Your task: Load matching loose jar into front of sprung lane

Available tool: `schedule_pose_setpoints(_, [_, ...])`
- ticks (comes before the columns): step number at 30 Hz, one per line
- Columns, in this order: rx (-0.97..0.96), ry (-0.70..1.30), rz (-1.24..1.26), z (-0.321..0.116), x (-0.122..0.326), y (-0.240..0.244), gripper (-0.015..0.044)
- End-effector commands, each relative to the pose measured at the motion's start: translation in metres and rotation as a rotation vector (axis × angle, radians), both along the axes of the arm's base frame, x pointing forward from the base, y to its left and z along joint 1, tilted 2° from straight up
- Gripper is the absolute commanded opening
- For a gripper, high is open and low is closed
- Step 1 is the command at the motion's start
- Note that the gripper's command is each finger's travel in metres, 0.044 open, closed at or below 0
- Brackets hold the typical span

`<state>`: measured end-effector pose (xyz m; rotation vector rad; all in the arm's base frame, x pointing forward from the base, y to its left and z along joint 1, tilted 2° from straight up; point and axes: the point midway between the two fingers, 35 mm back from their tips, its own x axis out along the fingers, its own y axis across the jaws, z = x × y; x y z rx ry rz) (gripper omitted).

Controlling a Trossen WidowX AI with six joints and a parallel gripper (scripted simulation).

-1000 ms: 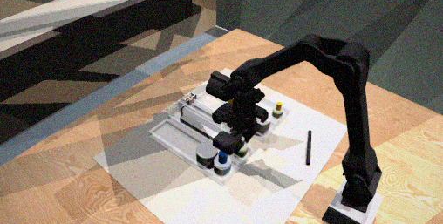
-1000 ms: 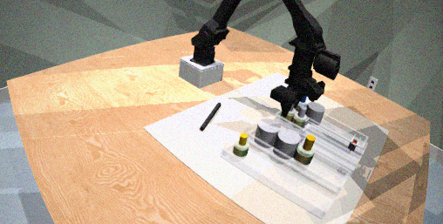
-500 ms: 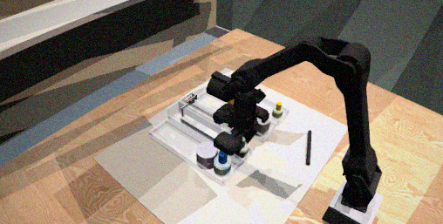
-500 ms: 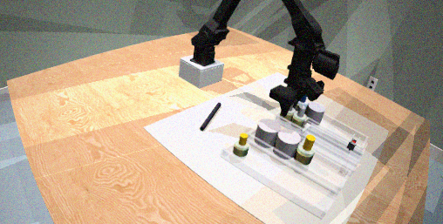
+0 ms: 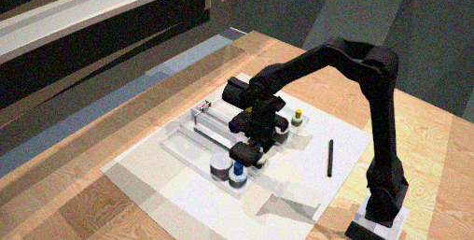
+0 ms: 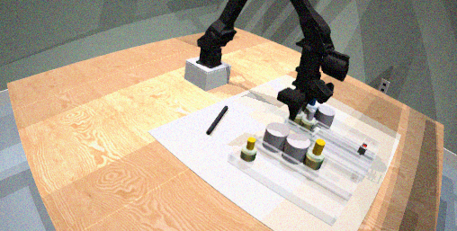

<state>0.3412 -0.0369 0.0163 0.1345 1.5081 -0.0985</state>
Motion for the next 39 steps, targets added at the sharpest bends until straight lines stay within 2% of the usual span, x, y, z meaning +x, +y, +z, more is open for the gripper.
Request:
schedule_pose_setpoints(1, [-0.002,-0.003,0.003,0.0,0.0,0.0,0.0])
schedule_pose_setpoints(3, [-0.002,-0.003,0.003,0.0,0.0,0.0,0.0])
schedule_pose_setpoints(14, [-0.002,-0.003,0.003,0.0,0.0,0.0,0.0289])
schedule_pose_setpoints(23, [-0.002,-0.003,0.003,0.02,-0.002,0.0,0.0296])
schedule_pose_setpoints(39, [-0.002,-0.002,0.003,0.02,-0.013,0.002,0.0296])
